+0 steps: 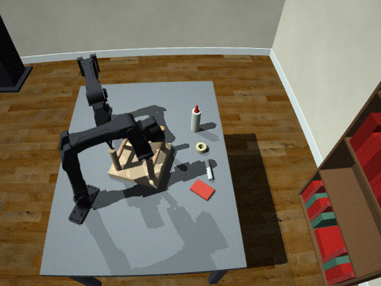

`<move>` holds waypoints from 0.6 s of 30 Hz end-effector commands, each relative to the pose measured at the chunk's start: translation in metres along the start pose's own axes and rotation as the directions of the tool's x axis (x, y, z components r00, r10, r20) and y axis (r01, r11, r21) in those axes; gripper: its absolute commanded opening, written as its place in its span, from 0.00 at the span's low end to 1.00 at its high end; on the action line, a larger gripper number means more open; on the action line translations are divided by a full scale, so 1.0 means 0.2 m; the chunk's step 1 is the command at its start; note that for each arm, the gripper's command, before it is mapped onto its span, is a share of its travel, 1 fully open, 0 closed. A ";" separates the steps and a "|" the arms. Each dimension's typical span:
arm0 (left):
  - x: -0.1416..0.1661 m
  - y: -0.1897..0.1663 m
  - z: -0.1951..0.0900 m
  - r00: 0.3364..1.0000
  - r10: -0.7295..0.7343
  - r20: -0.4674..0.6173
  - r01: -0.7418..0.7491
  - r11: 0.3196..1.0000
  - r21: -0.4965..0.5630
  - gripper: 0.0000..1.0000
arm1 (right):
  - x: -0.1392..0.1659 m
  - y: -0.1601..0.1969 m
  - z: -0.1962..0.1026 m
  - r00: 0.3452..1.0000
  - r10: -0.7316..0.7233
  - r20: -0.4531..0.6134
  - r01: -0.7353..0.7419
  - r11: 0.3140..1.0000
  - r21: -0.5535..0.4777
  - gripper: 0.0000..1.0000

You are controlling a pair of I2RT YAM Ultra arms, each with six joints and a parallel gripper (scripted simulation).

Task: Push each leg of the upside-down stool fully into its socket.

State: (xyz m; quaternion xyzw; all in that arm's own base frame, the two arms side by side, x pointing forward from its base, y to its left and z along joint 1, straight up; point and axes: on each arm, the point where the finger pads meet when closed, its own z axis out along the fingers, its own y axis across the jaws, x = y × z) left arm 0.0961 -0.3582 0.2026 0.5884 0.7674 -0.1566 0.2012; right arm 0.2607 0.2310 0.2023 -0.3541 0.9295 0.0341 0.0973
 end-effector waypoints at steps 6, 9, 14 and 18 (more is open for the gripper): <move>-0.04 0.01 -0.04 0.999 -0.006 0.043 0.006 1.000 -0.005 0.00 | -0.04 0.01 -0.05 0.998 0.005 0.056 -0.005 1.000 -0.005 0.00; -0.02 0.01 -0.12 0.999 -0.005 0.048 0.005 1.000 -0.001 0.00 | -0.04 0.01 -0.01 0.999 0.005 0.040 -0.005 1.000 -0.005 0.00; -0.04 0.01 -0.13 0.998 -0.005 0.059 0.005 1.000 -0.001 0.00 | -0.04 0.01 -0.05 0.998 0.005 0.062 -0.005 1.000 -0.005 0.00; -0.01 0.01 -0.19 0.999 -0.004 0.036 0.005 1.000 0.000 0.00 | -0.04 0.01 -0.05 0.998 0.005 0.062 -0.005 1.000 -0.005 0.00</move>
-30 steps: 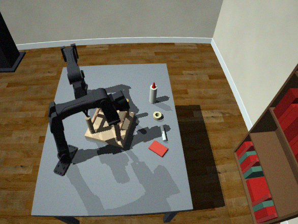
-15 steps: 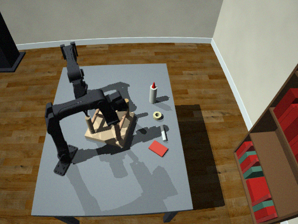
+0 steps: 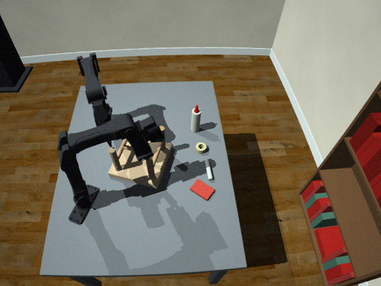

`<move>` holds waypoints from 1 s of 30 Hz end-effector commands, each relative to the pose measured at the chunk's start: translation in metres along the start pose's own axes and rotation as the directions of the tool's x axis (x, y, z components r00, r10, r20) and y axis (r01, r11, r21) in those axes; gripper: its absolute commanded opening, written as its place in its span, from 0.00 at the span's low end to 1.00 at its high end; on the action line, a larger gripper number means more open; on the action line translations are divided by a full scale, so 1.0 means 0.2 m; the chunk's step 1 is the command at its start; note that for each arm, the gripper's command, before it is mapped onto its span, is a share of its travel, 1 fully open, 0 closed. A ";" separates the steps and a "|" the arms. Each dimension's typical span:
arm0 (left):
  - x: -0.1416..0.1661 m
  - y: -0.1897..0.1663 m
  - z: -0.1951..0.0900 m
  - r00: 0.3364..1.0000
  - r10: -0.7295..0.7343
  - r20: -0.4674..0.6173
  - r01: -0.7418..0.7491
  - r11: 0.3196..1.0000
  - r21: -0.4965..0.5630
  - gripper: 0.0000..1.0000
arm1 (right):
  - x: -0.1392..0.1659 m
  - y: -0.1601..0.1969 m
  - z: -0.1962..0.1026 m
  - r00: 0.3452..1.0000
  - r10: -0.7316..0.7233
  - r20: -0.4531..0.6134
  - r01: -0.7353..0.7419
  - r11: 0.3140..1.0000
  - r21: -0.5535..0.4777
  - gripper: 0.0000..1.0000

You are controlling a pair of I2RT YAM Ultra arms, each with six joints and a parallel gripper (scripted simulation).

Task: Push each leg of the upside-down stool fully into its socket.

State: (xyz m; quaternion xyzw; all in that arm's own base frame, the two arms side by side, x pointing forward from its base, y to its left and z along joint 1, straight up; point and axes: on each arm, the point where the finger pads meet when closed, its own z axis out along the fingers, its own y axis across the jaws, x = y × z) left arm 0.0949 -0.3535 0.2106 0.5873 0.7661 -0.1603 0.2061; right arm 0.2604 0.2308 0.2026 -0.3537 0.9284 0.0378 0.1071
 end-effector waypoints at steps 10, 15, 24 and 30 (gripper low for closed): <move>0.01 0.02 -0.30 1.000 -0.006 0.014 0.006 1.000 0.000 0.00 | -0.04 0.01 -0.05 0.999 0.005 0.041 -0.005 1.000 -0.005 0.00; 0.02 0.00 -0.22 1.000 0.002 0.010 -0.002 1.000 0.003 0.00 | -0.04 0.01 -0.05 0.999 0.005 0.041 -0.005 1.000 -0.005 0.00; -0.06 -0.02 -0.23 0.999 0.005 0.041 -0.005 1.000 0.006 0.00 | -0.04 0.01 -0.05 0.999 0.005 0.041 -0.005 1.000 -0.005 0.00; -0.05 -0.02 -0.26 0.999 0.007 0.045 -0.007 1.000 0.007 0.00 | -0.01 0.01 -0.05 1.000 0.005 0.008 -0.005 1.000 -0.005 0.00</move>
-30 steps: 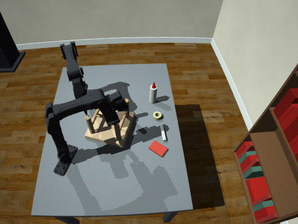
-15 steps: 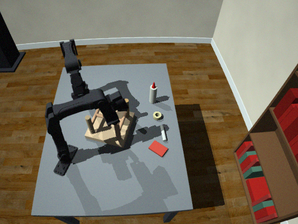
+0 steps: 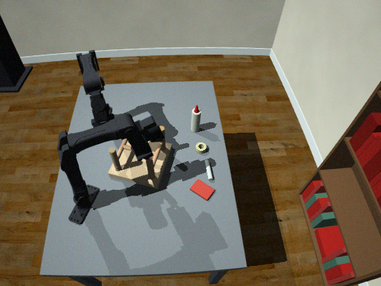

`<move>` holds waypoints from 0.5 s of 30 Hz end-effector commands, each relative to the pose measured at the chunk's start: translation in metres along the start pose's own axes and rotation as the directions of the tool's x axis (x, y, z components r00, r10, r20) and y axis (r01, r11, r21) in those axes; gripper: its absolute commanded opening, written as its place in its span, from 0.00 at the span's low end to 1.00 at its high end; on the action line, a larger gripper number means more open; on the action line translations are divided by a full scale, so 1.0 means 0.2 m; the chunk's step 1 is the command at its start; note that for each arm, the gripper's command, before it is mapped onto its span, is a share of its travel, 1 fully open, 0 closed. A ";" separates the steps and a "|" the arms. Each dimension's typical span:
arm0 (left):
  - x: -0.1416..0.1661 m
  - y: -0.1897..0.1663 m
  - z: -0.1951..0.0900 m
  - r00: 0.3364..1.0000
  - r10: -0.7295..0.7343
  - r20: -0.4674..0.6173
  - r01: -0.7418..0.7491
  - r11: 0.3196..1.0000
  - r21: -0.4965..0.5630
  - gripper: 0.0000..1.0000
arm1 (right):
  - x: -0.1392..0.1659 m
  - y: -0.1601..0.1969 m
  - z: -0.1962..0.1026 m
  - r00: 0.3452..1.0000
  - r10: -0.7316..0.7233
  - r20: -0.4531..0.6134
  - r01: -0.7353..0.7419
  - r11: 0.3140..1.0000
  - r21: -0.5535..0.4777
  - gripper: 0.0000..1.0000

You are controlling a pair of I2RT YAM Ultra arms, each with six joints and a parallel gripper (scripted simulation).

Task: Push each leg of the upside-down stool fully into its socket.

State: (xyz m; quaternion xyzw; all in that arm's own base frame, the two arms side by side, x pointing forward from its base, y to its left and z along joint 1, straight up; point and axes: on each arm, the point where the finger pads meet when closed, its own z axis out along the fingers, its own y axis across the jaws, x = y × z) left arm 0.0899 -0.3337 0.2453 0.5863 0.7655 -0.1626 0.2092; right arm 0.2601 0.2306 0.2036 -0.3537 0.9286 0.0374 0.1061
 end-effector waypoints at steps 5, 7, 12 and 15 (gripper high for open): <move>-0.05 -0.02 -0.06 0.999 0.007 0.037 -0.008 1.000 0.007 0.00 | -0.04 0.01 -0.05 1.000 0.004 0.009 -0.004 1.000 -0.005 0.00; -0.05 -0.02 -0.06 0.999 0.007 0.037 -0.008 1.000 0.007 0.00 | -0.03 0.01 -0.07 1.000 0.004 0.024 -0.004 1.000 -0.005 0.00; -0.05 -0.02 -0.06 0.999 0.007 0.037 -0.008 1.000 0.007 0.00 | 0.01 0.01 -0.15 1.000 0.002 -0.003 -0.002 1.000 -0.004 0.00; -0.05 -0.02 -0.06 0.999 0.007 0.037 -0.008 1.000 0.007 0.00 | 0.01 0.02 -0.18 1.000 -0.001 -0.019 0.001 1.000 -0.004 0.00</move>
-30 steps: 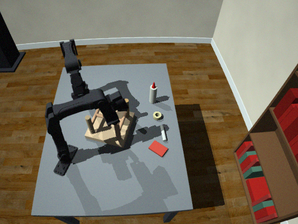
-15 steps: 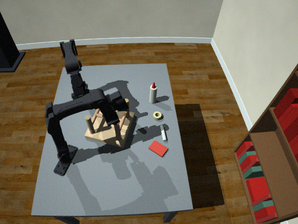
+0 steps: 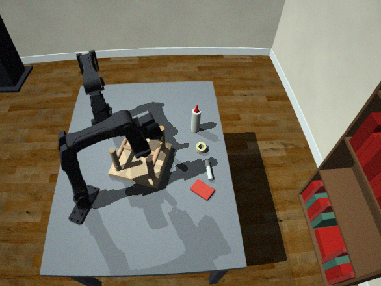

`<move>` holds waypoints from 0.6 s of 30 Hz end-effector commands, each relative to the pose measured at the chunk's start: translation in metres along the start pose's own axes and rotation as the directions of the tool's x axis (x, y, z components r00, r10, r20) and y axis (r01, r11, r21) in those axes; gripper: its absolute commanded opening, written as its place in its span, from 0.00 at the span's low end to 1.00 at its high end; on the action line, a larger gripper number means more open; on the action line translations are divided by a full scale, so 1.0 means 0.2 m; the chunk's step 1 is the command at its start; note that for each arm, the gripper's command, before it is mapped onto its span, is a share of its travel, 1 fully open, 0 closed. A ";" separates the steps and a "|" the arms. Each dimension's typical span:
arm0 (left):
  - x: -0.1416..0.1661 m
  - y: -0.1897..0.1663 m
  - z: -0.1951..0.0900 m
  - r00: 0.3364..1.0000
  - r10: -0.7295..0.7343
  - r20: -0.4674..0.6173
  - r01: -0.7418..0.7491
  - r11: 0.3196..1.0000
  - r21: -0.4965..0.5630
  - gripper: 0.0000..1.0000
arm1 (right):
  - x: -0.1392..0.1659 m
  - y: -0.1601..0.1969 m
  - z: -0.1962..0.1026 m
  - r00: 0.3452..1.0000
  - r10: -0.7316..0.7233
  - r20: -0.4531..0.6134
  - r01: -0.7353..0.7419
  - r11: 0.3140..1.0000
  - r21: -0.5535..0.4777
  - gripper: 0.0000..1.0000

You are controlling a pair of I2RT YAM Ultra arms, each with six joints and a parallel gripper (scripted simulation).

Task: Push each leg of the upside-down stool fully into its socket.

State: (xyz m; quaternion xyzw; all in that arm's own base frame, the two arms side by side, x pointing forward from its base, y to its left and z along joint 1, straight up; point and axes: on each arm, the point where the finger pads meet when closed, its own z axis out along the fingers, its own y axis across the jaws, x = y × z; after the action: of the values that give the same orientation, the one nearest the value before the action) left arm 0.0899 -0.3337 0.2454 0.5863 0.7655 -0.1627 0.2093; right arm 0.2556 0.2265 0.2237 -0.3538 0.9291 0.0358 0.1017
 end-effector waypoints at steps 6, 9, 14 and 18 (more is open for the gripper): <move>-0.05 -0.02 -0.05 0.999 0.007 0.037 -0.008 1.000 0.007 0.00 | -0.03 0.00 -0.18 0.999 0.003 0.042 -0.003 1.000 -0.002 0.00; -0.05 -0.02 -0.05 0.999 0.007 0.037 -0.008 1.000 0.007 0.00 | 0.03 0.00 -0.15 1.000 0.004 0.013 -0.004 1.000 -0.002 0.00; -0.05 -0.02 -0.05 0.999 0.007 0.037 -0.008 1.000 0.007 0.00 | 0.01 0.00 -0.16 1.000 0.004 0.030 -0.004 1.000 -0.002 0.00; -0.05 -0.02 -0.05 0.999 0.007 0.037 -0.008 1.000 0.007 0.00 | -0.02 0.00 -0.15 0.999 0.004 0.035 -0.004 1.000 -0.002 0.00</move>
State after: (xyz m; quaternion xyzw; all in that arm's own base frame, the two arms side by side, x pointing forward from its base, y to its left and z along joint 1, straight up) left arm 0.0899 -0.3337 0.2454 0.5863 0.7655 -0.1627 0.2093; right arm 0.2522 0.2240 0.2519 -0.3534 0.9276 0.0406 0.1142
